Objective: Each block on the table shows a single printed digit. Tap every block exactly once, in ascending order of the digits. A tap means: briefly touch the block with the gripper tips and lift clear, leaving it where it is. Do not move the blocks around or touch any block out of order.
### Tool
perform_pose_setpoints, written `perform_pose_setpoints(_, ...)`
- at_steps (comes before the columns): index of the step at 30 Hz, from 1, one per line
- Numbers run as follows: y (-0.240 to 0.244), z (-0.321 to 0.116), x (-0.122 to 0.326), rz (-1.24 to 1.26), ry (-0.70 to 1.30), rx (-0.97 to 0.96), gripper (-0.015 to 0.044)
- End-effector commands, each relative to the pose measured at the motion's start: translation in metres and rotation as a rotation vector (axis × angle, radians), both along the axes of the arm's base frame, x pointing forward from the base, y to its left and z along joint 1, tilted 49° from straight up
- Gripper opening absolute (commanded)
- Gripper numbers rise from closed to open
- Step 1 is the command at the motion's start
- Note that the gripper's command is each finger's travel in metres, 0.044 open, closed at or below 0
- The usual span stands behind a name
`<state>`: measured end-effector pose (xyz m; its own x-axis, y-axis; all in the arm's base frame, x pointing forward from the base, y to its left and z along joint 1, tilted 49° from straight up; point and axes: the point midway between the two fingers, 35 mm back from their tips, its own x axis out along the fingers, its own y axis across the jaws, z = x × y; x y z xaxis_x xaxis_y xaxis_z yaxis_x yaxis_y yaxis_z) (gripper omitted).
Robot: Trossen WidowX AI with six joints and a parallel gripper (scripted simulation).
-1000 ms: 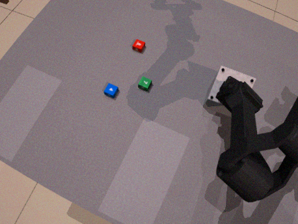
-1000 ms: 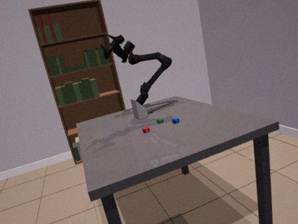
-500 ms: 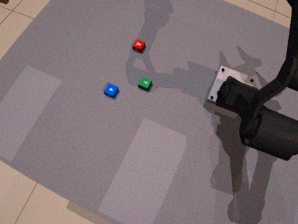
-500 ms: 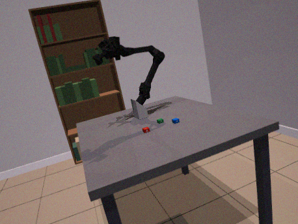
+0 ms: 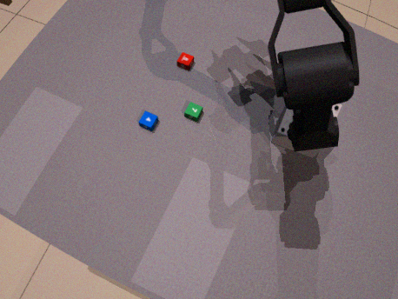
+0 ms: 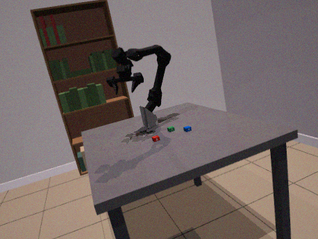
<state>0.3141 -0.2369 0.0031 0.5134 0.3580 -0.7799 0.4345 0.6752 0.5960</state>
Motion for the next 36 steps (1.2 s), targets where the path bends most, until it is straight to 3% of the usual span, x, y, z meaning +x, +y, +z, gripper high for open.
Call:
perform_pose_setpoints(1, 0.069, -0.017, 0.021, 0.346, 0.073, 0.077, 0.0400)
perform_pose_setpoints(8, 0.170, -0.031, 0.022, 0.830, 0.162, 0.245, 0.0400)
perform_pose_setpoints(32, 0.174, -0.031, 0.022, 0.847, 0.165, 0.252, 0.0400)
perform_pose_setpoints(36, 0.190, -0.005, 0.009, 0.846, 0.166, 0.253, 0.0400)
